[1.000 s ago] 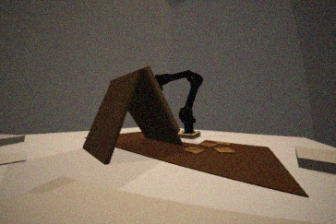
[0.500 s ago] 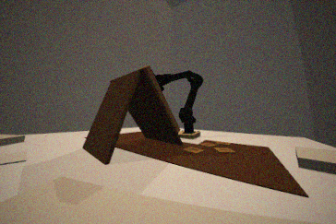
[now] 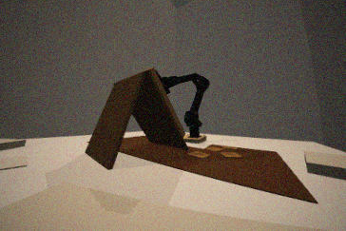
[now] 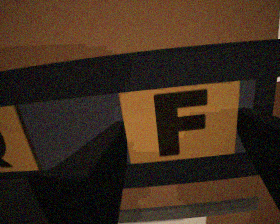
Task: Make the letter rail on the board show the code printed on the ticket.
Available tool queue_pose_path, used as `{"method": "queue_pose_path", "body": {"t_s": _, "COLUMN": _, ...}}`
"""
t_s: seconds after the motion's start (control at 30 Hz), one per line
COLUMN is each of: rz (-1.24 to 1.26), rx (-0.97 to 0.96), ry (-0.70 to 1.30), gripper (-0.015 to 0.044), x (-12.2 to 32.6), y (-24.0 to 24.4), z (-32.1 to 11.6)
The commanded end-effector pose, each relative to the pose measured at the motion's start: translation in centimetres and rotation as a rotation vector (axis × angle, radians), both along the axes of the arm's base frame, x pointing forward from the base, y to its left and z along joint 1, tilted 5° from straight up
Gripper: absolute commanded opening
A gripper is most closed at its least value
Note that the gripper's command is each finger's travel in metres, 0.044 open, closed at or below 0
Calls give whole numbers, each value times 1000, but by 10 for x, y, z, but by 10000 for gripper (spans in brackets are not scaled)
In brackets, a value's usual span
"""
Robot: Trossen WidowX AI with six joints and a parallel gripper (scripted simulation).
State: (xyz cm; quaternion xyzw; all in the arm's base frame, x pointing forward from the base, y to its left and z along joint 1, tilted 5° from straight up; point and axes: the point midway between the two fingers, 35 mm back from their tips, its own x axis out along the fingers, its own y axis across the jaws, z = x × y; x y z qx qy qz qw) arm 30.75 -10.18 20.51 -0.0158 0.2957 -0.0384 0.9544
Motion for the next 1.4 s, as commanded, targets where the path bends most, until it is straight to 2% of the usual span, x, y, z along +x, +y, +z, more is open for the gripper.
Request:
{"method": "queue_pose_path", "body": {"t_s": 0.0, "rz": -5, "rx": 3, "ry": 1, "gripper": 0, "x": 0, "y": 2, "z": -1}}
{"method": "queue_pose_path", "body": {"t_s": 1.37, "rz": -5, "rx": 6, "ry": 1, "gripper": 0, "x": 2, "y": 23, "z": -1}}
